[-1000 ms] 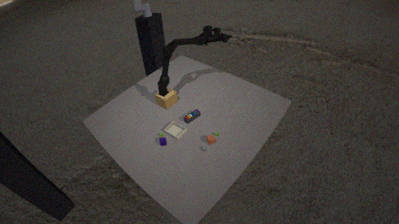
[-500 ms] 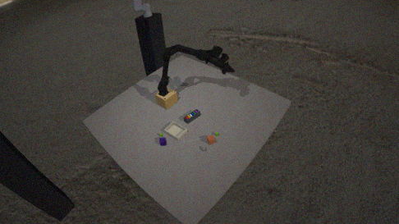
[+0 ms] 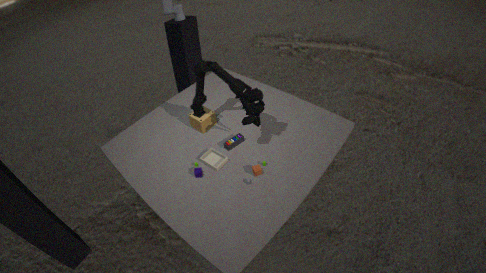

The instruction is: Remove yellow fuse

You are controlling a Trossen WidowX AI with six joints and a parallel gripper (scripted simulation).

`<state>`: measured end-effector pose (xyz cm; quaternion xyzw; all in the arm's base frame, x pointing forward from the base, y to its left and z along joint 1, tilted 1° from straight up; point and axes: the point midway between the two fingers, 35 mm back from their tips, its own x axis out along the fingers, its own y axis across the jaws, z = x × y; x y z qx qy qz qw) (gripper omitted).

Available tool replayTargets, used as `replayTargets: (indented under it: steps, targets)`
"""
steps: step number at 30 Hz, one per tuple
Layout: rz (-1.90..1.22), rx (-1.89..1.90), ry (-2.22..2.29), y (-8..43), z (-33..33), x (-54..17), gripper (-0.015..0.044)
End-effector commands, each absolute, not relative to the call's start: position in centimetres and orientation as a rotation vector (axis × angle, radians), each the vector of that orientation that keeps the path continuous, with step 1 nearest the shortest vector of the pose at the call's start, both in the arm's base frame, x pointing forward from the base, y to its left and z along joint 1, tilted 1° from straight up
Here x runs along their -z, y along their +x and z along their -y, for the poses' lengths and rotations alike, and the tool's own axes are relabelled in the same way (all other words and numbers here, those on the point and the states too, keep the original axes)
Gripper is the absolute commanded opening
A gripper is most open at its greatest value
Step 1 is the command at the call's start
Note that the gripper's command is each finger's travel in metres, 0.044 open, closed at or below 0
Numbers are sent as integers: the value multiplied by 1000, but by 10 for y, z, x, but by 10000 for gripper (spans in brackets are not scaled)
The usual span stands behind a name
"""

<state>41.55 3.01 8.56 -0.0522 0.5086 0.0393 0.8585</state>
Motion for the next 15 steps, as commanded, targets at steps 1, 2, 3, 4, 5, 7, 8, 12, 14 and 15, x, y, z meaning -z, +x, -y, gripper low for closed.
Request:
replayTargets:
  steps: [1,2,3,4,5,7,8,12,14,15]
  targets:
    - [-1227,19,-10,377,13,-57,66]
    - [-1270,48,20,366,24,-50,66]
    - [-1314,78,52,354,34,-42,66]
    - [-1358,107,86,341,43,-36,66]
    - [-1401,136,122,328,52,-30,66]
    - [-1485,194,196,301,67,-19,66]
    - [-1518,216,227,290,72,-15,66]
    - [-1543,233,253,283,75,-13,66]
    - [-1543,233,253,287,73,-13,66]
    - [-1543,233,253,287,73,-13,66]
